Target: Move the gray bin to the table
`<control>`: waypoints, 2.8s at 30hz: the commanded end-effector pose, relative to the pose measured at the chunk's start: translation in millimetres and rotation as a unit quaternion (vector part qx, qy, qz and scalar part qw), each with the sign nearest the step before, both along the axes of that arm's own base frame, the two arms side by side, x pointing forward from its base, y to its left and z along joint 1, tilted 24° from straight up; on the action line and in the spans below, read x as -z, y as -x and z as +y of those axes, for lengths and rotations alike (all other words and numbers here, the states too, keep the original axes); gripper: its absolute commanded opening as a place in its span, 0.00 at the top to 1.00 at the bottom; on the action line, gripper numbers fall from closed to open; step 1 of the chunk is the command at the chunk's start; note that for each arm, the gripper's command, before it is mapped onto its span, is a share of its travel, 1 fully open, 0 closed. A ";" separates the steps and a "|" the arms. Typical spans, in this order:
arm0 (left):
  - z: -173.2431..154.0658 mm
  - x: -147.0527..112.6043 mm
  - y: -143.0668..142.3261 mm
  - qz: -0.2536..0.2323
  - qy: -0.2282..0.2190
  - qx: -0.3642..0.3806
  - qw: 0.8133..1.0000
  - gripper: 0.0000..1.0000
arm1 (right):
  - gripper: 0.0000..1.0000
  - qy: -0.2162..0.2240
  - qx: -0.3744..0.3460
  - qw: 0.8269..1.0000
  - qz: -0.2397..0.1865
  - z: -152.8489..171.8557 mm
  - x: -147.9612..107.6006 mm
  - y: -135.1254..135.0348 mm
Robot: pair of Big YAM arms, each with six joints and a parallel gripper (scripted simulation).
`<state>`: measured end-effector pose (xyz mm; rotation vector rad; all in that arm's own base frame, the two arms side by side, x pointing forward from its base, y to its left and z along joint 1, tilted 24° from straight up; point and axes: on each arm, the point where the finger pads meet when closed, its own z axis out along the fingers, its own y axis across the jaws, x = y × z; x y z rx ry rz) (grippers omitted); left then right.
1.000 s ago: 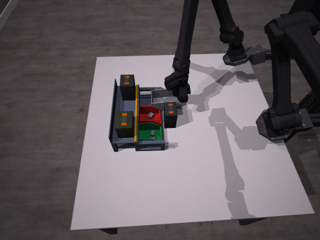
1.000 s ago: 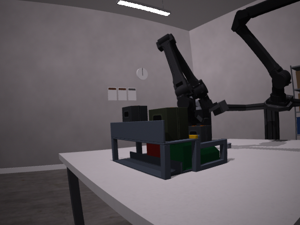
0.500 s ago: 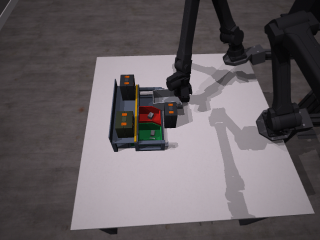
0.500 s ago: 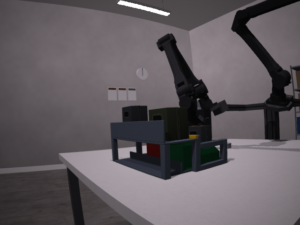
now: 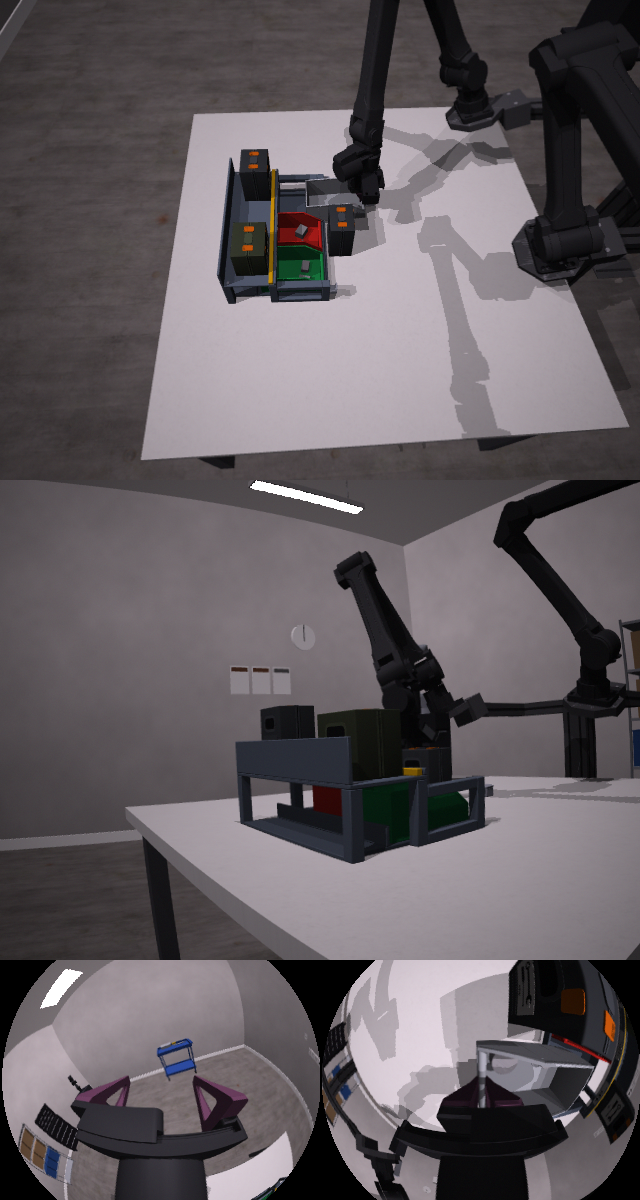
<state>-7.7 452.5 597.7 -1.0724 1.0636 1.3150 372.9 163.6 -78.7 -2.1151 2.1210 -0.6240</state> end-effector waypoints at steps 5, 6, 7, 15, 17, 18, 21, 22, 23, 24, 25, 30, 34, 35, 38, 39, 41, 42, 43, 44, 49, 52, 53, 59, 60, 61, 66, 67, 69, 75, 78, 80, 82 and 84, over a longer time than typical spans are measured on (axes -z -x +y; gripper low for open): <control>-6.4 -12.7 5.5 -0.004 -0.018 -0.006 1.000 0.00 | 1.00 -0.011 -0.008 1.000 -0.018 12.1 -7.3 -5.7; -6.4 -12.7 5.5 -0.004 -0.018 -0.006 1.000 0.00 | 1.00 -0.011 -0.008 1.000 -0.018 12.1 -7.3 -5.7; -6.4 -12.7 5.5 -0.004 -0.018 -0.006 1.000 0.00 | 1.00 -0.011 -0.008 1.000 -0.018 12.1 -7.3 -5.7; -6.4 -12.7 5.5 -0.004 -0.018 -0.006 1.000 0.00 | 1.00 -0.004 -0.009 1.000 -0.007 9.1 4.0 -1.2; -6.4 -12.7 5.5 -0.004 -0.018 -0.006 1.000 0.00 | 1.00 -0.005 -0.009 1.000 -0.008 9.6 2.6 -1.9; -6.4 -12.7 5.5 -0.004 -0.018 -0.006 1.000 0.00 | 1.00 -0.006 -0.009 1.000 -0.009 9.8 2.0 -2.2; -6.4 -12.7 5.5 -0.004 -0.018 -0.006 1.000 0.00 | 1.00 -0.004 -0.009 1.000 -0.006 9.1 4.2 -1.2; -6.4 -12.7 5.5 -0.004 -0.018 -0.006 1.000 0.00 | 1.00 -0.004 -0.009 1.000 -0.006 9.0 4.6 -1.0; -6.4 -12.7 5.5 -0.004 -0.018 -0.006 1.000 0.00 | 1.00 -0.004 -0.009 1.000 -0.006 9.0 4.6 -1.0; -6.4 -12.7 5.5 -0.004 -0.018 -0.006 1.000 0.00 | 1.00 -0.004 -0.009 1.000 -0.006 9.0 4.6 -1.0; -6.4 -12.7 5.5 -0.004 -0.018 -0.006 1.000 0.00 | 1.00 -0.006 -0.009 1.000 -0.009 9.7 2.1 -2.1; -6.4 -12.7 5.5 -0.004 -0.018 -0.006 1.000 0.00 | 1.00 -0.004 -0.010 1.000 -0.005 8.8 4.9 -0.7; -6.4 -12.7 5.5 -0.004 -0.018 -0.006 1.000 0.00 | 1.00 -0.003 -0.010 1.000 -0.005 8.7 5.0 -0.5; -6.4 -12.7 5.5 -0.004 -0.018 -0.006 1.000 0.00 | 1.00 -0.003 -0.010 1.000 -0.005 8.6 5.2 -0.4; -6.4 -12.7 5.5 -0.004 -0.018 -0.006 1.000 0.00 | 1.00 -0.003 -0.010 1.000 -0.004 8.4 5.6 -0.1; -6.4 -12.7 5.5 -0.004 -0.018 -0.006 1.000 0.00 | 1.00 -0.003 -0.010 1.000 -0.004 8.4 5.7 -0.1; -6.4 -12.7 5.5 -0.004 -0.018 -0.006 1.000 0.00 | 1.00 -0.003 -0.010 1.000 -0.004 8.4 5.7 -0.1; -6.4 -12.7 5.5 -0.004 -0.018 -0.006 1.000 0.00 | 1.00 -0.003 -0.011 1.000 -0.004 8.5 5.4 -0.2; -6.4 -12.7 5.5 -0.004 -0.018 -0.006 1.000 0.00 | 1.00 -0.003 -0.011 1.000 -0.004 8.3 5.7 0.0; -6.4 -12.7 5.5 -0.004 -0.018 -0.006 1.000 0.00 | 1.00 -0.003 -0.011 1.000 -0.003 8.2 6.0 0.1; -6.4 -12.7 5.5 -0.004 -0.018 -0.006 1.000 0.00 | 1.00 -0.002 -0.011 1.000 -0.003 8.1 6.1 0.4; -6.4 -12.7 5.5 -0.004 -0.018 -0.006 1.000 0.00 | 1.00 -0.002 -0.011 1.000 -0.002 7.9 6.4 0.6; -6.4 -12.7 5.5 -0.004 -0.018 -0.006 1.000 0.00 | 1.00 -0.002 -0.011 1.000 -0.002 7.9 6.5 0.7; -6.4 -12.7 5.5 -0.004 -0.018 -0.006 1.000 0.00 | 1.00 -0.002 -0.012 1.000 -0.001 7.8 6.6 0.9; -6.4 -12.7 5.5 -0.004 -0.018 -0.006 1.000 0.00 | 1.00 -0.002 -0.012 1.000 -0.001 7.7 6.7 1.0; -6.4 -12.7 5.5 -0.004 -0.018 -0.006 1.000 0.00 | 1.00 -0.002 -0.012 1.000 -0.001 7.7 6.7 0.9; -6.4 -12.7 5.5 -0.004 -0.018 -0.006 1.000 0.00 | 1.00 -0.002 -0.012 1.000 -0.001 7.6 6.9 1.9; -6.4 -12.7 5.5 -0.004 -0.018 -0.006 1.000 0.00 | 1.00 -0.002 -0.012 1.000 -0.001 7.6 7.0 2.3; -6.4 -12.7 5.5 -0.004 -0.018 -0.006 1.000 0.00 | 1.00 -0.001 -0.012 1.000 0.000 7.4 7.4 3.6; -6.4 -12.7 5.5 -0.004 -0.018 -0.006 1.000 0.00 | 1.00 -0.002 -0.011 1.000 -0.001 8.0 7.1 3.8; -6.4 -12.7 5.5 -0.004 -0.018 -0.006 1.000 0.00 | 1.00 -0.003 -0.010 1.000 -0.002 7.8 7.1 4.6; -6.4 -12.7 5.5 -0.004 -0.018 -0.006 1.000 0.00 | 1.00 -0.002 -0.009 1.000 -0.001 6.9 7.7 6.5; -6.4 -12.7 5.5 -0.004 -0.018 -0.006 1.000 0.00 | 1.00 -0.004 -0.008 1.000 -0.003 7.9 6.8 5.5; -6.4 -12.7 5.5 -0.004 -0.018 -0.006 1.000 0.00 | 1.00 -0.004 -0.008 1.000 -0.003 8.0 6.6 6.0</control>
